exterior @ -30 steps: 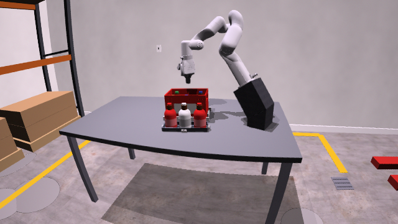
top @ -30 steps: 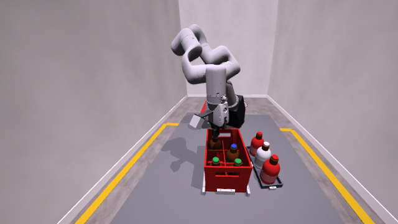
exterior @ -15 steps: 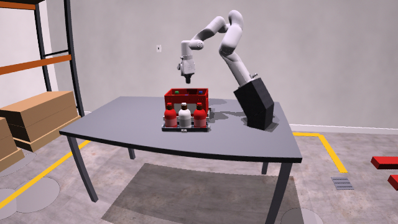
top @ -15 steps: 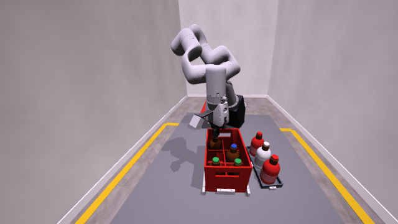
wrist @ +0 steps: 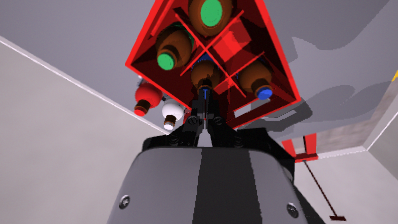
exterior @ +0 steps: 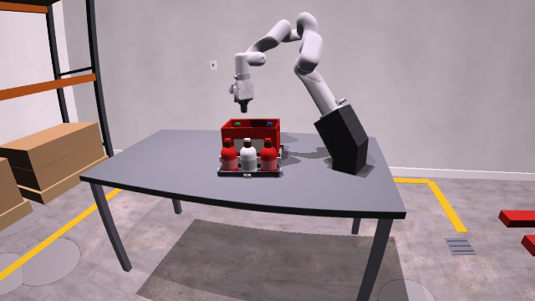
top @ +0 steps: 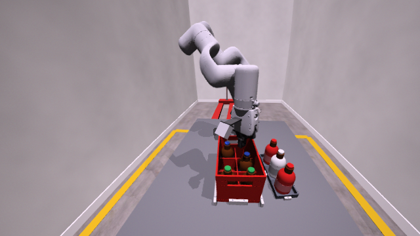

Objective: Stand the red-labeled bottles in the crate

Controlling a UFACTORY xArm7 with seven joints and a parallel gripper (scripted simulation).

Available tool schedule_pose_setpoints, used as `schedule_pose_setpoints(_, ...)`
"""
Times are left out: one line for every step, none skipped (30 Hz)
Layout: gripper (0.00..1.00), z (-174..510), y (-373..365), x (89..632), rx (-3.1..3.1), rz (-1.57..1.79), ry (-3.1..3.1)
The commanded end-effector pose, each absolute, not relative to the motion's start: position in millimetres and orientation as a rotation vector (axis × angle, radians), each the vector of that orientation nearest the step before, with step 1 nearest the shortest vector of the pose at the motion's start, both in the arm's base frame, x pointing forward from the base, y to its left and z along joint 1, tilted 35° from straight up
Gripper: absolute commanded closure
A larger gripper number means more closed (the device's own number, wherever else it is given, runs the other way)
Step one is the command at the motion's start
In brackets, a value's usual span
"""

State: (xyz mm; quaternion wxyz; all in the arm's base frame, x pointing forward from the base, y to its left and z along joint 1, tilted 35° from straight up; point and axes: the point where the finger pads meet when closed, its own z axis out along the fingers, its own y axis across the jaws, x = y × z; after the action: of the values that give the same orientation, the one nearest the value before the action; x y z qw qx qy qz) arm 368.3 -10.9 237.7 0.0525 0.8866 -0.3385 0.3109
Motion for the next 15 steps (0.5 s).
schedule_pose_setpoints(1.00,229,47,403,2.656,0.935,-1.037)
schedule_pose_setpoints(1.00,226,59,401,2.665,0.935,-1.025)
schedule_pose_setpoints(1.00,222,69,399,2.678,0.932,-1.015)
schedule_pose_setpoints(1.00,218,81,398,2.691,0.927,-1.006)
schedule_pose_setpoints(1.00,214,96,398,2.703,0.920,-0.999)
schedule_pose_setpoints(1.00,209,112,399,2.712,0.914,-0.995)
schedule_pose_setpoints(1.00,203,127,399,2.717,0.911,-0.993)
schedule_pose_setpoints(1.00,198,140,400,2.720,0.909,-0.992)
schedule_pose_setpoints(1.00,194,153,403,2.720,0.909,-0.991)
schedule_pose_setpoints(0.35,190,166,406,2.720,0.909,-0.991)
schedule_pose_setpoints(0.35,185,178,409,2.720,0.909,-0.991)
schedule_pose_setpoints(0.35,182,186,413,2.720,0.909,-0.991)
schedule_pose_setpoints(0.35,182,186,413,2.720,0.909,-0.991)
schedule_pose_setpoints(0.35,182,186,413,2.720,0.909,-0.991)
schedule_pose_setpoints(0.35,182,186,413,2.720,0.909,-0.991)
